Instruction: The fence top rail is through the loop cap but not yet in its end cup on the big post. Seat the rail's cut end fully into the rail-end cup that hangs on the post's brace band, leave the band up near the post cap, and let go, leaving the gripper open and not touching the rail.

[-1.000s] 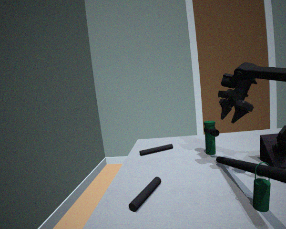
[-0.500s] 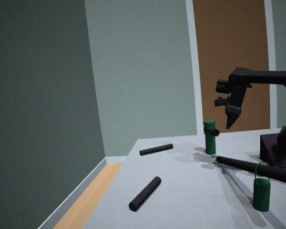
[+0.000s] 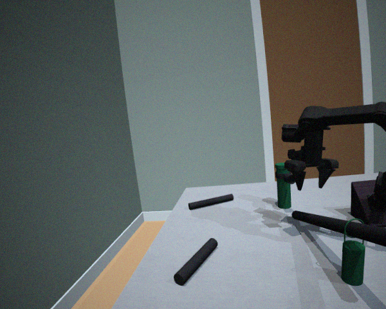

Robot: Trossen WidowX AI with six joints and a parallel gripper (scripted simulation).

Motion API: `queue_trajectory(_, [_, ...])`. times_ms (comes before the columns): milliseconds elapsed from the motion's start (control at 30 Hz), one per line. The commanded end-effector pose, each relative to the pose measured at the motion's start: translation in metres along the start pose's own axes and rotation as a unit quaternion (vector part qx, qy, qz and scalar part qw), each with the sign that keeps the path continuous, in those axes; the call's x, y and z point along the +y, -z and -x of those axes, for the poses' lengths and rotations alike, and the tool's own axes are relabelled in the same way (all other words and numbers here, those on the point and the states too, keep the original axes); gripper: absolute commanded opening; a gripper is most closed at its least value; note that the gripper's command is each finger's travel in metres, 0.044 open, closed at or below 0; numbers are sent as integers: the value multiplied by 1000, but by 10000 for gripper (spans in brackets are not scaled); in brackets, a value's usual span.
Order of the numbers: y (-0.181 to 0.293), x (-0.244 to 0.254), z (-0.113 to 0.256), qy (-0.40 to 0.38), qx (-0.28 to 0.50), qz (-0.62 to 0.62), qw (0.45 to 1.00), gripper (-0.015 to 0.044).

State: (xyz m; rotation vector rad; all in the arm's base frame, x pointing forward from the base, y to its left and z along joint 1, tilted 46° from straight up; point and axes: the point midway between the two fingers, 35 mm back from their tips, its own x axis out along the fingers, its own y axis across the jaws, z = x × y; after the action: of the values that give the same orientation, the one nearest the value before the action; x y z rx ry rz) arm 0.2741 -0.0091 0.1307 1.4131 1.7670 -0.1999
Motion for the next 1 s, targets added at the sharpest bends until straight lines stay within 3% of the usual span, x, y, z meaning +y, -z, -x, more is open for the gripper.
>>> queue_trajectory(0, [4, -7, -23, 55, 2, -164, 985, 440])
queue_trajectory(300, [4, -7, -23, 55, 2, -164, 985, 440])
queue_trajectory(500, [5, -10, -56, 55, 3, -164, 985, 440])
queue_trajectory(967, [5, -12, -77, 55, 3, -163, 985, 440])
